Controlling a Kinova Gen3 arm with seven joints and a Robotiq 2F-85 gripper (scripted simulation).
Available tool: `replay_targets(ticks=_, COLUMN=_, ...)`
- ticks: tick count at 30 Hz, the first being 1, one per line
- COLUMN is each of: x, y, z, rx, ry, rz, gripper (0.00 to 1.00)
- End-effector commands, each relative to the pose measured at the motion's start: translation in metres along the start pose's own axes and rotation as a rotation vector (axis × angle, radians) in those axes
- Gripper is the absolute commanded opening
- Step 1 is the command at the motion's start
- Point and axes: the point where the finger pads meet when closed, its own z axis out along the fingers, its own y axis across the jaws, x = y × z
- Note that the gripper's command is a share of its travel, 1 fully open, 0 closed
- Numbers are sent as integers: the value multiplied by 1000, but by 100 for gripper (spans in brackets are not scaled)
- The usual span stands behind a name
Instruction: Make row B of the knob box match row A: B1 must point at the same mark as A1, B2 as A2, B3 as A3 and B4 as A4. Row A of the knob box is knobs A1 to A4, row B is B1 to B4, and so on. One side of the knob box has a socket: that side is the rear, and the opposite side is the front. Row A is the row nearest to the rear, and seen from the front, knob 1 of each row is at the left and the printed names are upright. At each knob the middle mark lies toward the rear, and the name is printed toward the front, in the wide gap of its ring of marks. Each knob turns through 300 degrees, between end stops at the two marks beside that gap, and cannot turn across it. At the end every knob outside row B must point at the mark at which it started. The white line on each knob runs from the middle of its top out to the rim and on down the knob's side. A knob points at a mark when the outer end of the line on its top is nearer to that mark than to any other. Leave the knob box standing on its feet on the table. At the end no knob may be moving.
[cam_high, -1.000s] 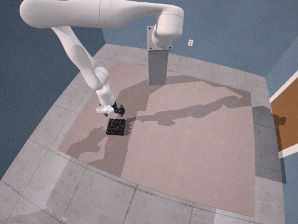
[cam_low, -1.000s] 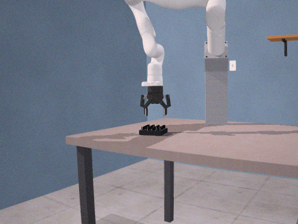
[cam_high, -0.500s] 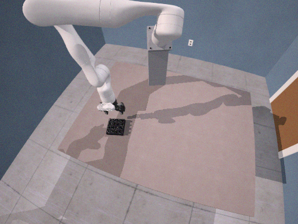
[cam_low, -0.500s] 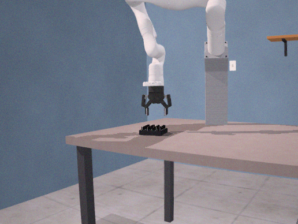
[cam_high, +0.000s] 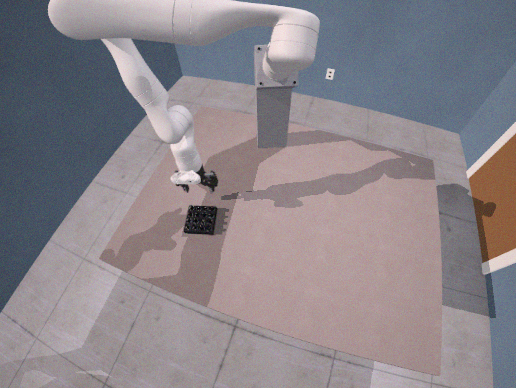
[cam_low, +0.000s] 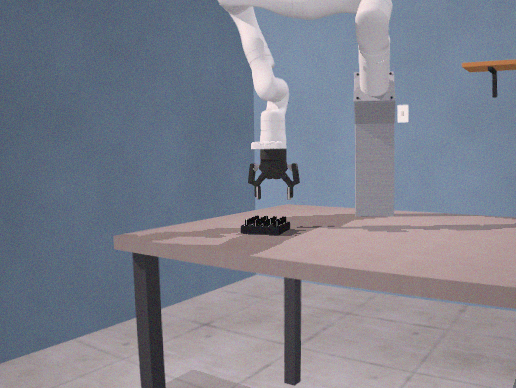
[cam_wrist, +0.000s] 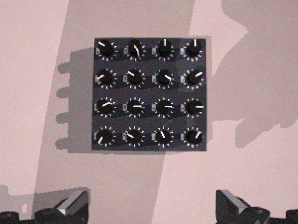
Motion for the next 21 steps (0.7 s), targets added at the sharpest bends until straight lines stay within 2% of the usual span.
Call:
replay_targets(ticks=1, x=-5, y=0, z=0, rx=-1, ry=1, rz=9, gripper=100)
replay_targets(ticks=21, x=-9, y=0, z=0, rx=-1, ry=1, rz=9, gripper=100)
